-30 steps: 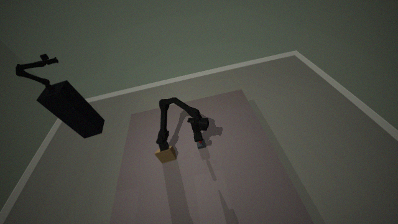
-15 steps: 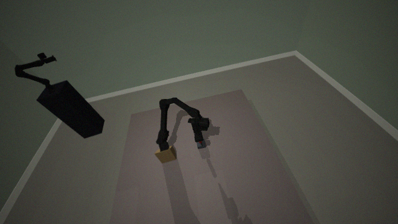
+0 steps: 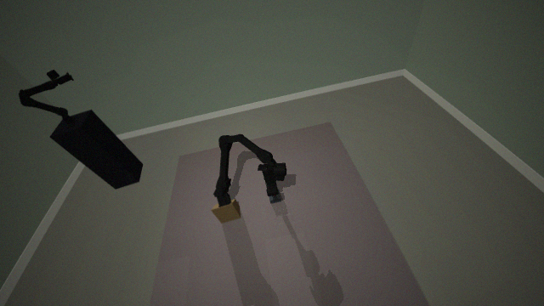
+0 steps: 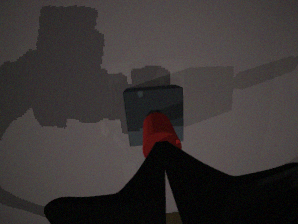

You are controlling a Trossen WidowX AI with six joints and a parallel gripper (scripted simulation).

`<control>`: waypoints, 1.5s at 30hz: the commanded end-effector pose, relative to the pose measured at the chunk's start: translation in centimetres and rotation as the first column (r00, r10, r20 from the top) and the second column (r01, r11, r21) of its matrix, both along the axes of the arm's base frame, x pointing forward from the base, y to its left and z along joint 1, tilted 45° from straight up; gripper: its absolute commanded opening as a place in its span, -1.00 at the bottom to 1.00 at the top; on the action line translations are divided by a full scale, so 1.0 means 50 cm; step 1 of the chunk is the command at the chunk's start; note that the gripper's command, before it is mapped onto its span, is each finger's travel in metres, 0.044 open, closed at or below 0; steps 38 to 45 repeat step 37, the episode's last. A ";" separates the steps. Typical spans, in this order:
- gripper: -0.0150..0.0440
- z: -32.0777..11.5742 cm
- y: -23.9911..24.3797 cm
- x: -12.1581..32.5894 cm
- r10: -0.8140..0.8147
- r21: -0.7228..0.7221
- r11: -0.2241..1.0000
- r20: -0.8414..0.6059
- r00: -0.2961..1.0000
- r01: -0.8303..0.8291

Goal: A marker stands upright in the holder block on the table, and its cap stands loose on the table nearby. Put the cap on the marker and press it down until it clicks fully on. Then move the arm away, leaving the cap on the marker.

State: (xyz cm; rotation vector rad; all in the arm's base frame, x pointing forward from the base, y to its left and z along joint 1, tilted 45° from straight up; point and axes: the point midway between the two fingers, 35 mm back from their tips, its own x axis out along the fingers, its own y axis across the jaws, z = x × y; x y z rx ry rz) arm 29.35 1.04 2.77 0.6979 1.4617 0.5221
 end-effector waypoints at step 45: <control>0.93 0.120 -0.122 -0.006 -0.004 -0.004 1.000 0.004 1.000 0.005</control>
